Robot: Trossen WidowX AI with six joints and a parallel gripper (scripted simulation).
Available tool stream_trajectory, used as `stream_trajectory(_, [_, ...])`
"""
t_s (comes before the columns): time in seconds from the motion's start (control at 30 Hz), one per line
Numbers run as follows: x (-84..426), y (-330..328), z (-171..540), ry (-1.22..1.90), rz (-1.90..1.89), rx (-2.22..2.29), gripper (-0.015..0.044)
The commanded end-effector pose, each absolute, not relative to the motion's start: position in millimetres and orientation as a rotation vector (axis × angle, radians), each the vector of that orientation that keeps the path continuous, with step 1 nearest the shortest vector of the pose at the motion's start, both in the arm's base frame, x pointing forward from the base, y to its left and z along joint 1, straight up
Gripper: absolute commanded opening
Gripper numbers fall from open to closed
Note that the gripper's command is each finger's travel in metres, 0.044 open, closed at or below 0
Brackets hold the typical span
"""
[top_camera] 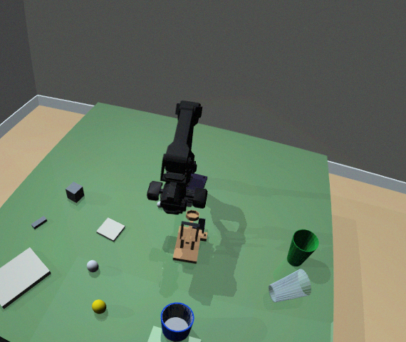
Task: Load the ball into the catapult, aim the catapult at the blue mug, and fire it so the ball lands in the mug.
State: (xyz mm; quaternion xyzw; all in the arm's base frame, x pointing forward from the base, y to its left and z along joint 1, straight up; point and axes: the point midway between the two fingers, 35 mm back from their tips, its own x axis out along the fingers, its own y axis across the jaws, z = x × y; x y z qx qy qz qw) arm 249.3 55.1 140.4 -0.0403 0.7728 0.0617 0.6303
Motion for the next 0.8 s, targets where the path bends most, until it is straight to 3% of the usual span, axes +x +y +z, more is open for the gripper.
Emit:
stream_trajectory(0.0, [237.7, 73.1, 134.1, 1.82, 0.139, -0.106, 0.0])
stream_trajectory(0.77, [215.6, 104.9, 112.7, 1.887, 0.123, -0.156, 0.0])
